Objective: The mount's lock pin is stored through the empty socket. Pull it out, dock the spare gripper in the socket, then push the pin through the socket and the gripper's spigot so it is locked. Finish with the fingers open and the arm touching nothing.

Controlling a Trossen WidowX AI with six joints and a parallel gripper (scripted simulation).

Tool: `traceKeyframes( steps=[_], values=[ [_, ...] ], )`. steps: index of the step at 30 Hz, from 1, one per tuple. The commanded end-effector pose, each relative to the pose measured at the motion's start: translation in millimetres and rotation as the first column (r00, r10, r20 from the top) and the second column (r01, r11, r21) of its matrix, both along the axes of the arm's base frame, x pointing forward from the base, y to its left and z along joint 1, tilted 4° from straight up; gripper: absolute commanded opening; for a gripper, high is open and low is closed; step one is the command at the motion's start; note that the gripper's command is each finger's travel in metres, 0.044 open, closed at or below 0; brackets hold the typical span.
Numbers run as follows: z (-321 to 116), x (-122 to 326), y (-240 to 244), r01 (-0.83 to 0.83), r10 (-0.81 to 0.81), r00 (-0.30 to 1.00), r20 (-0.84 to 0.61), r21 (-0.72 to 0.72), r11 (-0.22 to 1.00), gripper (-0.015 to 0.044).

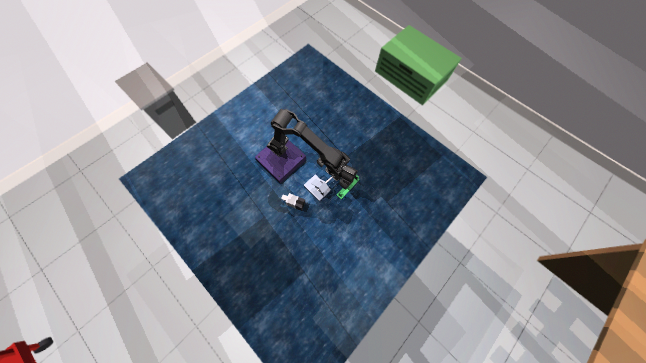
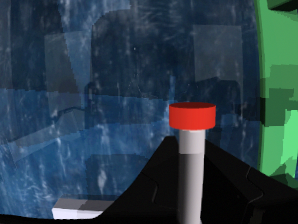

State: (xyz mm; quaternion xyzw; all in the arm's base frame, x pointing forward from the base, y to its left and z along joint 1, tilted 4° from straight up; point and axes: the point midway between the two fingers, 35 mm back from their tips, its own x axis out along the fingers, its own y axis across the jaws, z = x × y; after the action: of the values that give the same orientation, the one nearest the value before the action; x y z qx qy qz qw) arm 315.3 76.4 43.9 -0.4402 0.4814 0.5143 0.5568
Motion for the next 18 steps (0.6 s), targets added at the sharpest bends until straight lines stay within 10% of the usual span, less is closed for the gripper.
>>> traceKeyframes(
  steps=[1, 18],
  values=[
    [3.4, 0.4, 3.5, -0.001, 0.001, 1.0, 0.002, 0.02, 1.0, 0.0],
    [5.0, 1.5, 14.1, 0.0, 0.0, 1.0, 0.0, 0.022, 1.0, 0.0]
  ],
)
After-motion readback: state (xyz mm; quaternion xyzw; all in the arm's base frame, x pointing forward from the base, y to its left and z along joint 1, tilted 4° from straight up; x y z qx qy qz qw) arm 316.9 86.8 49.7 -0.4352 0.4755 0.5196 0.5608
